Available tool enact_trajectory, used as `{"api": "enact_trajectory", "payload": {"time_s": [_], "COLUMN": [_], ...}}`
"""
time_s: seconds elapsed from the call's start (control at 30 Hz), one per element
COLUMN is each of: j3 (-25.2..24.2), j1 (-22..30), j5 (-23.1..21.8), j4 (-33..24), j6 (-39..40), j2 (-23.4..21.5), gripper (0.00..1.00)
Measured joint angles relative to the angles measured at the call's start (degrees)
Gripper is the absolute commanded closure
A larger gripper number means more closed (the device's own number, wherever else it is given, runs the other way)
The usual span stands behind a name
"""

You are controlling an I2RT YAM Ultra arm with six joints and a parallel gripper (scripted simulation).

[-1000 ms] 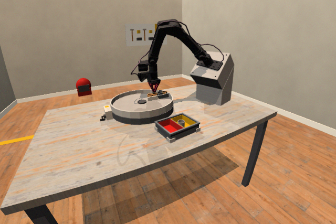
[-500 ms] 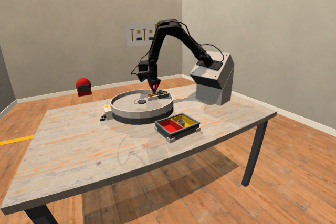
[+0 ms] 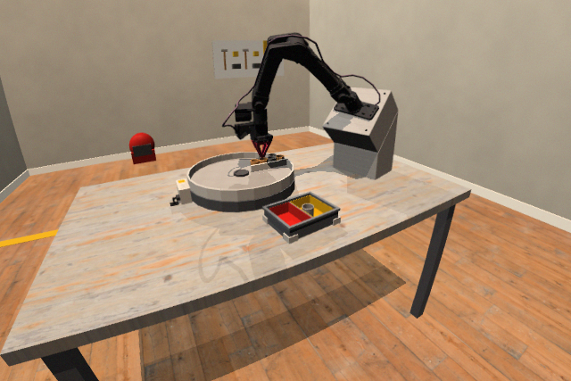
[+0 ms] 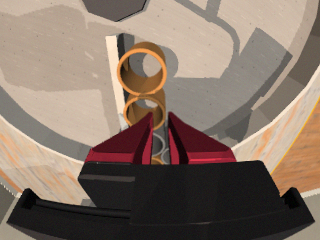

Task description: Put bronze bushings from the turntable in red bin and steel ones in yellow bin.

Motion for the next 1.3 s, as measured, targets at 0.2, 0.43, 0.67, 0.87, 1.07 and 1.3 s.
{"api": "enact_trajectory", "payload": {"time_s": [0.2,0.43,0.67,0.87,1.07,1.3], "j3": [0.00,0.00,0.00,0.00,0.00,0.02], "j1": [0.00,0.00,0.00,0.00,0.87,1.53], "j5": [0.00,0.00,0.00,0.02,0.44,0.81], "j4": [0.00,0.00,0.00,0.11,1.42,3.04], "j6": [0.00,0.00,0.00,0.07,0.57,1.36], "j2": [0.00,0.00,0.00,0.00,1.07,2.56], "gripper": [0.86,0.86,0.86,0.86,0.86,0.86]}}
